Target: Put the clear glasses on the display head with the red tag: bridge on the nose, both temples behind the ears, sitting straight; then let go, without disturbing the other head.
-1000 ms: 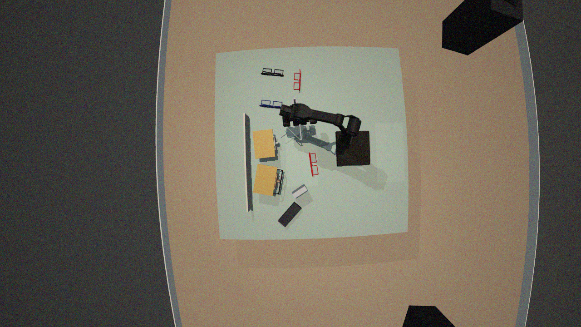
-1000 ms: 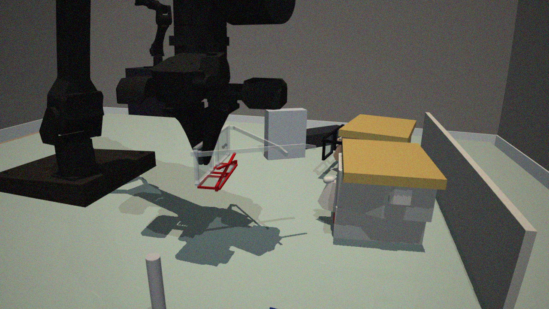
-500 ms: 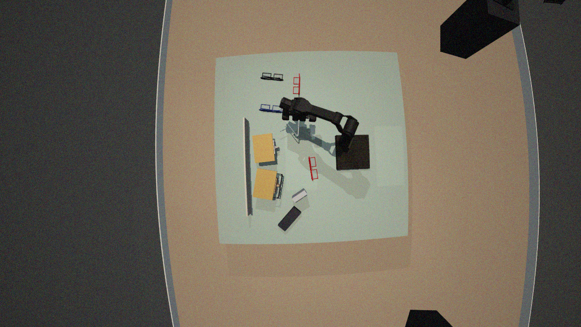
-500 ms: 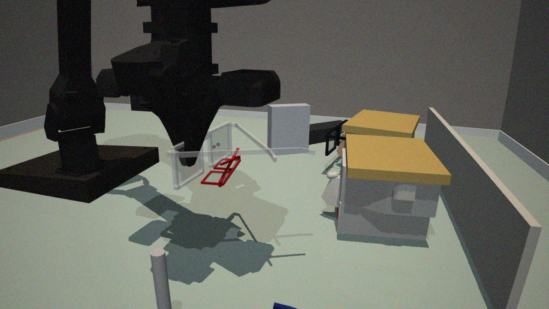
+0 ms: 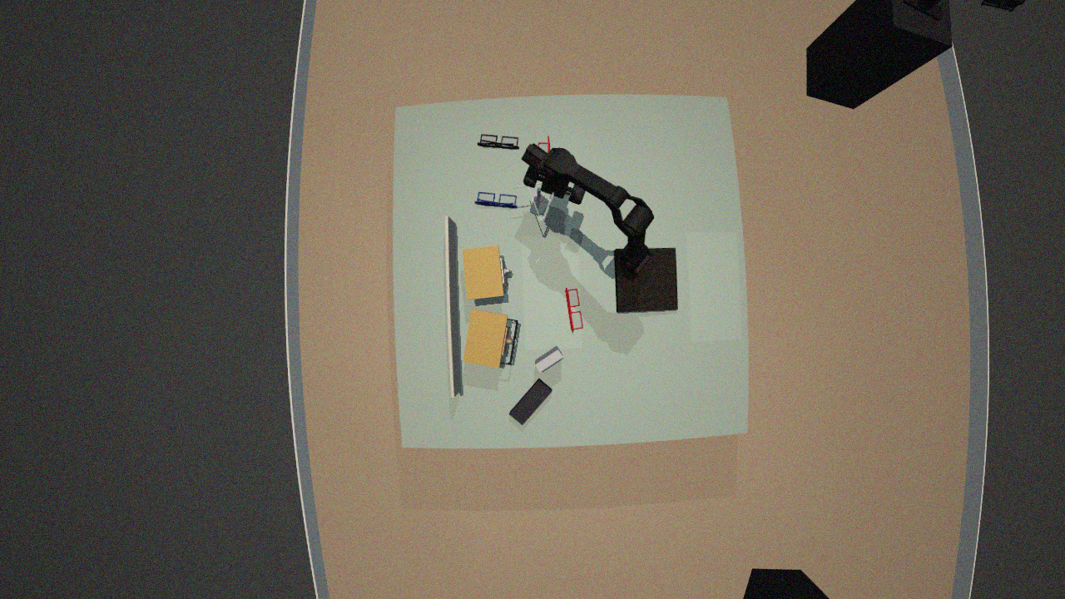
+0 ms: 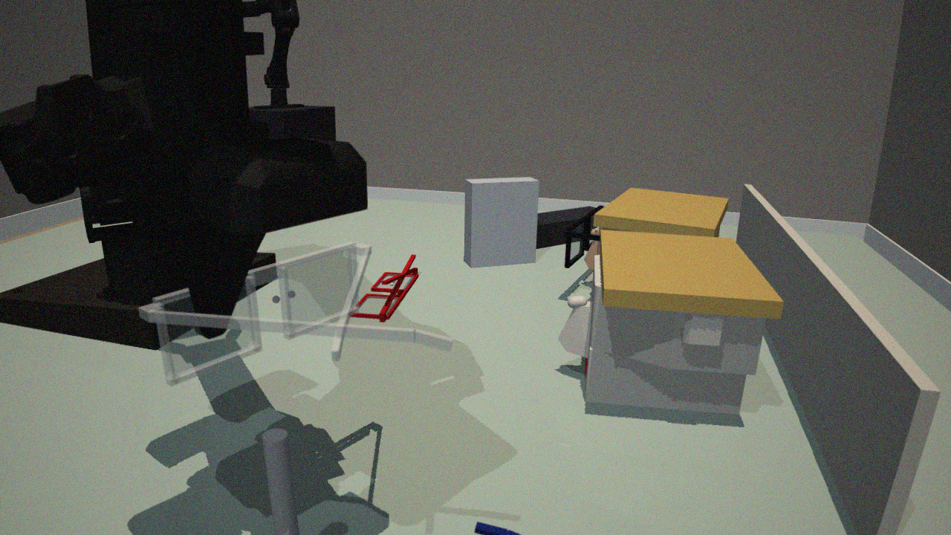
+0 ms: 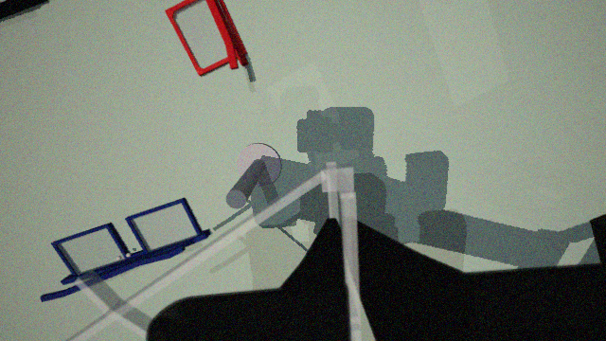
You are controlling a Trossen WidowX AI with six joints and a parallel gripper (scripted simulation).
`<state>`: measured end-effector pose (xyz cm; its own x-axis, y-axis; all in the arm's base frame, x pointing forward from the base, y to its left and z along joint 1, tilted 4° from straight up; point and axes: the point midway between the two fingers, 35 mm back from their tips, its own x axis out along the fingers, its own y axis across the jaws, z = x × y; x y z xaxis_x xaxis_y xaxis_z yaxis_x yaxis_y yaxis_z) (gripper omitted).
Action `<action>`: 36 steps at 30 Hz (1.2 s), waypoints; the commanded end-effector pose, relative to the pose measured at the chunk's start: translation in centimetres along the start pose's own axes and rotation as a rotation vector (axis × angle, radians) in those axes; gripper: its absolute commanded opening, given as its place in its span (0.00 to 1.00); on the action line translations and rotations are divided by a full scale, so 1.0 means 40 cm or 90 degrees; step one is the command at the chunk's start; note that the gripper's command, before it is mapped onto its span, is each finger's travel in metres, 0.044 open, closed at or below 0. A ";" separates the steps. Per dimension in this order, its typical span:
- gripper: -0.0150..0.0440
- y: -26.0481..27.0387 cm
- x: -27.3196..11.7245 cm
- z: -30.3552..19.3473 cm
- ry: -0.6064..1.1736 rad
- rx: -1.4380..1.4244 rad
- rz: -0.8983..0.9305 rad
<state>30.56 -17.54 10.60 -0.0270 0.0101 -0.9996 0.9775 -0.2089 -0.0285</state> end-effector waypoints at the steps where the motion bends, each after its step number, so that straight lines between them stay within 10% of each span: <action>1: 0.25 -0.002 0.001 0.036 -0.002 0.031 -0.003; 36: 0.25 -0.013 0.151 0.015 -0.002 0.031 -0.003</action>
<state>29.85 -18.20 4.62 -0.0320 0.0119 -0.9994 0.9668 -0.2534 -0.0339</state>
